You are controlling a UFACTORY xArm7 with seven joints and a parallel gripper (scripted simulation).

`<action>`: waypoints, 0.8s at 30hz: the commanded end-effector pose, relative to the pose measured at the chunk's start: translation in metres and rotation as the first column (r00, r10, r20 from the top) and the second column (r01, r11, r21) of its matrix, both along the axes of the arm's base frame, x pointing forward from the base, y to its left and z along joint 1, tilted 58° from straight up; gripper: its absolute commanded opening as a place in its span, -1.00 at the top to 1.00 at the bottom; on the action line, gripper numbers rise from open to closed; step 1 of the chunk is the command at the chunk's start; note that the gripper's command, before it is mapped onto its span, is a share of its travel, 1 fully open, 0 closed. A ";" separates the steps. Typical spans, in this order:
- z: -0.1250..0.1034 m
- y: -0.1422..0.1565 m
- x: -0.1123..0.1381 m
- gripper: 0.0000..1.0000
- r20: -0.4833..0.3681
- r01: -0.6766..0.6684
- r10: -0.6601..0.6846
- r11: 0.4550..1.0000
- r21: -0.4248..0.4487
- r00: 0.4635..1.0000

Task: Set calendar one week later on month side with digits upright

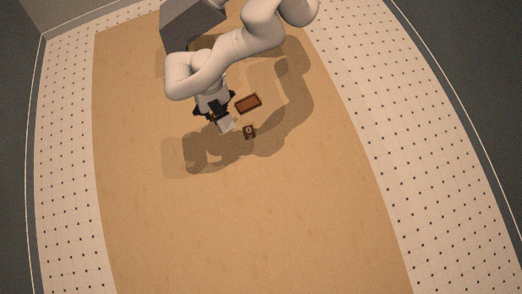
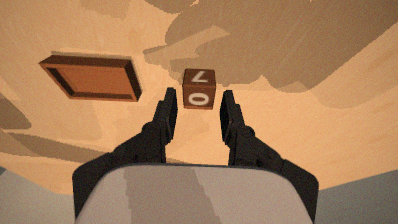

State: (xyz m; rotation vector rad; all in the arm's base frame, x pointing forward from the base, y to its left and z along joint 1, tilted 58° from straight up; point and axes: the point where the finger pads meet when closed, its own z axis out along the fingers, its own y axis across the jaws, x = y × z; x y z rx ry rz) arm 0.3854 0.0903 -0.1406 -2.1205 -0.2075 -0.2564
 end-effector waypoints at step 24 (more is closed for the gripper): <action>0.036 -0.059 -0.006 -1.00 0.001 0.002 -0.002 1.000 -0.003 1.000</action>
